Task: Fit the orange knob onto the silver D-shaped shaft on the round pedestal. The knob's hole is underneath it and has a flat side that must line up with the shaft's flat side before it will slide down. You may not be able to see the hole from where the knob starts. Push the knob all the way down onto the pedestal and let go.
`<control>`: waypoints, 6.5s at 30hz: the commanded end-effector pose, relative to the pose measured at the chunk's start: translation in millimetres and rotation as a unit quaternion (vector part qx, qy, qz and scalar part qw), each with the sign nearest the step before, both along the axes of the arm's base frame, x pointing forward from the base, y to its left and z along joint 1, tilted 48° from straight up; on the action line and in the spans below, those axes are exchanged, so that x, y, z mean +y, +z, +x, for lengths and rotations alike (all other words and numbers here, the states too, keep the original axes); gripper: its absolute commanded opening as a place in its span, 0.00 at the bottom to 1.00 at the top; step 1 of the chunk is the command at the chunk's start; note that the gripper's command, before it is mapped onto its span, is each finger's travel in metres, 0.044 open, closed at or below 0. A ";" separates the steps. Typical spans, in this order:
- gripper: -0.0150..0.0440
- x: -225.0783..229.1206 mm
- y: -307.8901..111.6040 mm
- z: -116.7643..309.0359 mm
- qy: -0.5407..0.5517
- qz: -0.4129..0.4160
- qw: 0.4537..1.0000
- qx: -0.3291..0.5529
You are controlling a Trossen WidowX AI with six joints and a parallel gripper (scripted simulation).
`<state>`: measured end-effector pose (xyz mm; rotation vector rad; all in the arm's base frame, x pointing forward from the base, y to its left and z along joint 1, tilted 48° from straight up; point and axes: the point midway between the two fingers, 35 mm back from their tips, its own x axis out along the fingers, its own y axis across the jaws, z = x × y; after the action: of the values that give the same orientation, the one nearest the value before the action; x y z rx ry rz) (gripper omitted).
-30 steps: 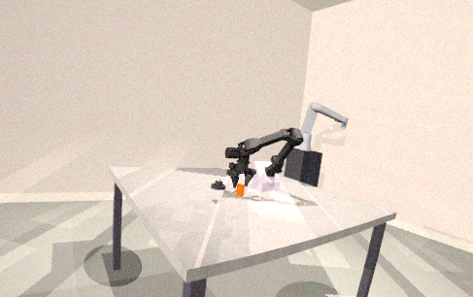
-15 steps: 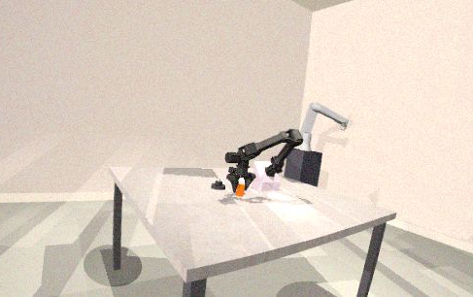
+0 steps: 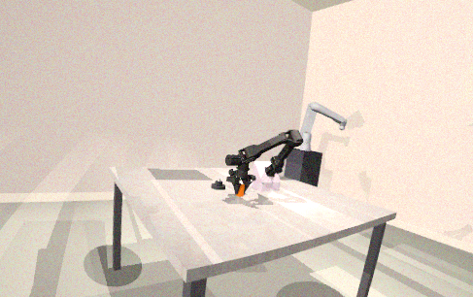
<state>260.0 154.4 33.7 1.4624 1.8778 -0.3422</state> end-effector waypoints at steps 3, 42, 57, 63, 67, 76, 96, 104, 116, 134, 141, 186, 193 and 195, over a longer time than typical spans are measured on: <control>0.53 0.7 0.0 0.0 -0.001 0.002 1.000 0.001; 0.25 -71.0 58.6 21.7 0.001 -0.008 1.000 -0.007; 0.25 -104.1 89.5 24.6 -0.001 -0.001 1.000 0.001; 0.25 -104.8 88.8 25.3 -0.001 -0.001 1.000 0.001; 0.25 -108.9 79.4 31.3 -0.001 -0.002 1.000 0.000; 0.25 -118.8 56.2 44.2 -0.001 -0.002 1.000 0.000; 0.25 -141.0 0.1 65.3 -0.001 -0.003 1.000 -0.001; 0.25 -149.6 -23.7 70.7 -0.001 -0.003 1.000 -0.002; 0.25 -160.3 -56.0 75.0 -0.001 -0.003 1.000 -0.002; 0.25 -144.1 -71.1 73.1 -0.002 -0.003 1.000 -0.001; 0.25 -143.5 -72.6 75.4 -0.002 -0.003 1.000 -0.001; 0.25 -144.3 -70.5 74.6 0.068 0.007 0.995 -0.077; 0.25 -142.4 -70.6 72.9 0.068 0.007 0.995 -0.077; 0.25 -142.4 -70.7 72.1 0.068 0.007 0.995 -0.077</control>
<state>332.3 12.0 -37.6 1.3171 1.8519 -0.1468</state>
